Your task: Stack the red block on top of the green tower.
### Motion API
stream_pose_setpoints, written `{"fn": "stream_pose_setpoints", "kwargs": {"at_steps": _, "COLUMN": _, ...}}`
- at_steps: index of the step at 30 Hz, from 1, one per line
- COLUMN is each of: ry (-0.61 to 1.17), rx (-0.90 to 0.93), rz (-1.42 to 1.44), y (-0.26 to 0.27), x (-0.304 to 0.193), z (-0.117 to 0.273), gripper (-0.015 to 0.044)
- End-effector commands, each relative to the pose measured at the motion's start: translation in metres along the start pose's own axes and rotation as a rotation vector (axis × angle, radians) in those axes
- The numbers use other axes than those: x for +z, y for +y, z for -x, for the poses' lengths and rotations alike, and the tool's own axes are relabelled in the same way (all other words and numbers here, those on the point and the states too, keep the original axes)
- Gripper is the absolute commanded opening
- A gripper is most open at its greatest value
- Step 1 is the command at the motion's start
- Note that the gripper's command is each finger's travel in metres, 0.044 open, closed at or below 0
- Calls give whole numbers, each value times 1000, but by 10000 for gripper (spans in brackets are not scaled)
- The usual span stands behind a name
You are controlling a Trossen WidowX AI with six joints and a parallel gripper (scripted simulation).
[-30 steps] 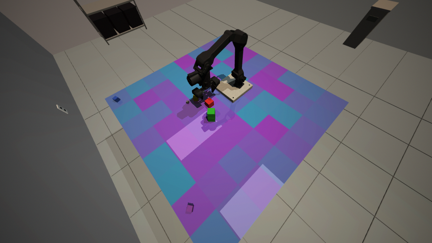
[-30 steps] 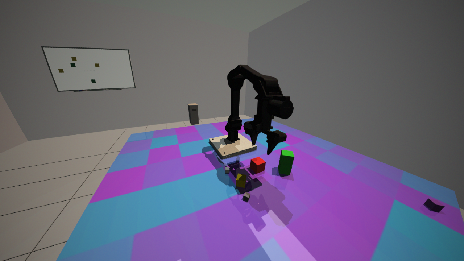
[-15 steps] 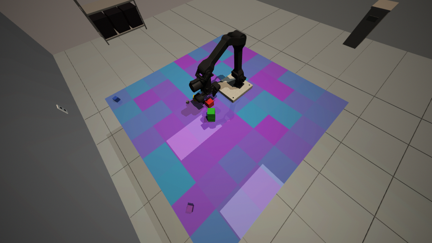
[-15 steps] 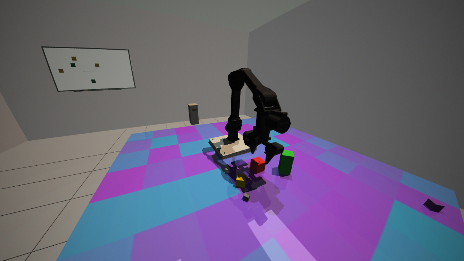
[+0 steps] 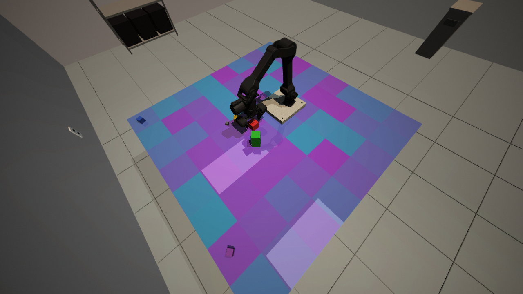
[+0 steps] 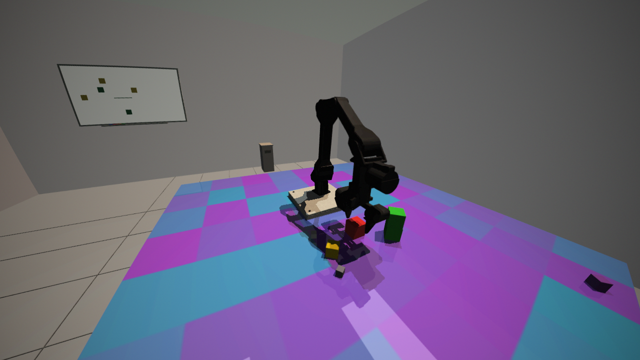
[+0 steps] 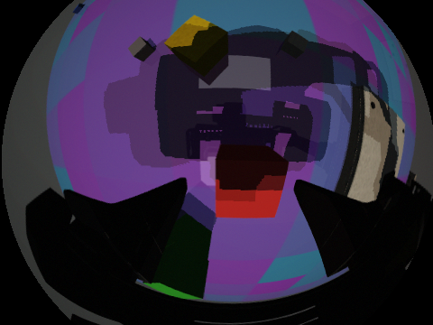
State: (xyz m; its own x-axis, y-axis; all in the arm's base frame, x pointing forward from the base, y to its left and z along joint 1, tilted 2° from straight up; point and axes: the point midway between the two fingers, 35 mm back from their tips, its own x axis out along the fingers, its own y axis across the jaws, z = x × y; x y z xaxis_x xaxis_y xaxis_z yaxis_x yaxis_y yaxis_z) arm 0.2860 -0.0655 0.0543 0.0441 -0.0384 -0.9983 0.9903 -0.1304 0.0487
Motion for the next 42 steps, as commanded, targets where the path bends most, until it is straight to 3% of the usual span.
{"fn": "stream_pose_setpoints", "kwargs": {"at_steps": 1, "ry": -2, "rx": -10, "rz": -4, "y": -2, "x": 0, "z": -8, "gripper": 440}}
{"fn": "stream_pose_setpoints", "kwargs": {"at_steps": 29, "ry": -3, "rx": -10, "rz": -4, "y": -4, "x": 0, "z": -27, "gripper": 440}}
{"fn": "stream_pose_setpoints", "kwargs": {"at_steps": 37, "ry": -3, "rx": -10, "rz": -4, "y": -4, "x": 0, "z": -27, "gripper": 230}}
{"fn": "stream_pose_setpoints", "kwargs": {"at_steps": 42, "ry": -3, "rx": -10, "rz": -4, "y": -4, "x": 0, "z": -27, "gripper": 197}}
